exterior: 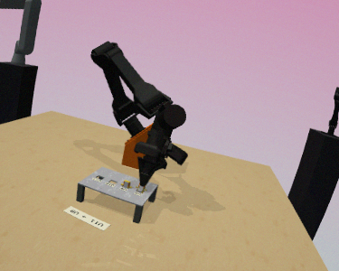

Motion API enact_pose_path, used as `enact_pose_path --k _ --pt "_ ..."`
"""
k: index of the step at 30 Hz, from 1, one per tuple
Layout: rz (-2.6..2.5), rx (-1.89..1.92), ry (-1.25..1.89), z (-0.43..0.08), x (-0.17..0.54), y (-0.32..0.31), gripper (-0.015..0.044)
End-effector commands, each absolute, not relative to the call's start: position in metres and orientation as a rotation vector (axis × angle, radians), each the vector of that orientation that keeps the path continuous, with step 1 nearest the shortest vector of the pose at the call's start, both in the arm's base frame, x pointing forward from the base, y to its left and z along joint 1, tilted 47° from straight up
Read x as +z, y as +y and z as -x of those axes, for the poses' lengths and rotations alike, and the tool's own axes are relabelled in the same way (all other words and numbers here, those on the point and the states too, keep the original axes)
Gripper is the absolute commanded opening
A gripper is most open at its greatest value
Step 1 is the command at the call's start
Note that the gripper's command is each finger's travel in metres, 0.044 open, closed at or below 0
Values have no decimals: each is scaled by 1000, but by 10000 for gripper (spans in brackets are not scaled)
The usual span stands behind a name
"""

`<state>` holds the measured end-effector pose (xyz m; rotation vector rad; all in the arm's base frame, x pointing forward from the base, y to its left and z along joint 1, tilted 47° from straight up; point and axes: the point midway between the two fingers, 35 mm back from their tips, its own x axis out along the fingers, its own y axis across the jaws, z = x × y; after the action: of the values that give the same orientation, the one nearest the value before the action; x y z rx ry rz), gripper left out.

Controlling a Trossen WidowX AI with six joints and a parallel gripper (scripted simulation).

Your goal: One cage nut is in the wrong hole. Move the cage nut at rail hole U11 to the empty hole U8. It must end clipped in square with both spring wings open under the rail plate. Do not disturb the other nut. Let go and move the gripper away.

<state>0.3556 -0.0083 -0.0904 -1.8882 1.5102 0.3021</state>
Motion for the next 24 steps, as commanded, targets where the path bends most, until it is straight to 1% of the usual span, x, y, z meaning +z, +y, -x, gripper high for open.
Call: enact_pose_path --k 1,24 --pt "1896 298 1507 -355 -90 -9 26" --pt "1903 293 1497 -354 -90 -9 26"
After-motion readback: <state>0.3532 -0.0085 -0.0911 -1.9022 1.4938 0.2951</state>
